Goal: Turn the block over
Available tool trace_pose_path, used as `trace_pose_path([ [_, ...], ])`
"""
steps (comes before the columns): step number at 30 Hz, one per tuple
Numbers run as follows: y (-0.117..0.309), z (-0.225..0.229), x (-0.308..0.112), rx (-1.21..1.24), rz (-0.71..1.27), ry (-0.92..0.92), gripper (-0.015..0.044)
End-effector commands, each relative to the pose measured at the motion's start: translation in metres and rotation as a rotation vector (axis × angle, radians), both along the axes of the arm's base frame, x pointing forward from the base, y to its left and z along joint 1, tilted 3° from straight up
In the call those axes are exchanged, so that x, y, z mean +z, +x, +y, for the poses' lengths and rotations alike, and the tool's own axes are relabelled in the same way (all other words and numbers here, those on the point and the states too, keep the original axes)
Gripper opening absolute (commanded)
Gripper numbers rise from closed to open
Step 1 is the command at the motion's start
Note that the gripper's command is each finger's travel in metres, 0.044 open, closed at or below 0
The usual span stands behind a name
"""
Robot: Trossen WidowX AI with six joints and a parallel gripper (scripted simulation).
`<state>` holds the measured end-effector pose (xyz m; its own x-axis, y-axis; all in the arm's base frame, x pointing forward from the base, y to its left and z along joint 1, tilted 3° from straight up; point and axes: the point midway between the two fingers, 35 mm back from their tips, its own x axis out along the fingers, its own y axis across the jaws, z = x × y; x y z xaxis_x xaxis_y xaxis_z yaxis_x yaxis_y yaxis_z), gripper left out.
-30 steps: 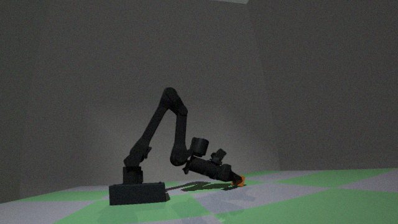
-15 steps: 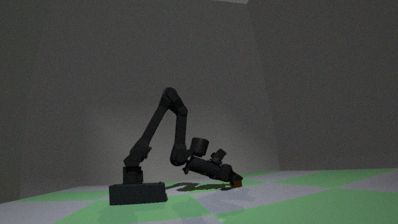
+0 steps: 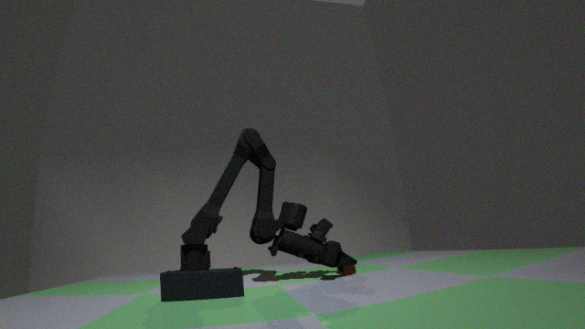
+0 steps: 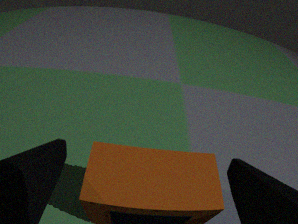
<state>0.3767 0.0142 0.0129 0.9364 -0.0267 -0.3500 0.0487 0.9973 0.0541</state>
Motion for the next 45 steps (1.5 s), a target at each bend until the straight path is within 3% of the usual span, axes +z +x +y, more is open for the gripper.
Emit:
trace_pose_path([
  [1,0.000,0.000,-0.001,-0.003,0.001,-0.001,0.0440],
  [7,0.003,0.000,-0.001,-0.001,0.025,-0.001,0.0440],
  [12,0.017,0.000,0.006,0.011,0.202,0.001,0.0440],
  [23,-0.018,-0.003,0.068,0.030,0.570,0.026,0.0440],
  [36,-0.022,-0.003,0.073,0.029,0.596,0.029,0.0440],
  [45,0.003,-0.004,0.085,0.043,0.852,0.034,0.0440],
])
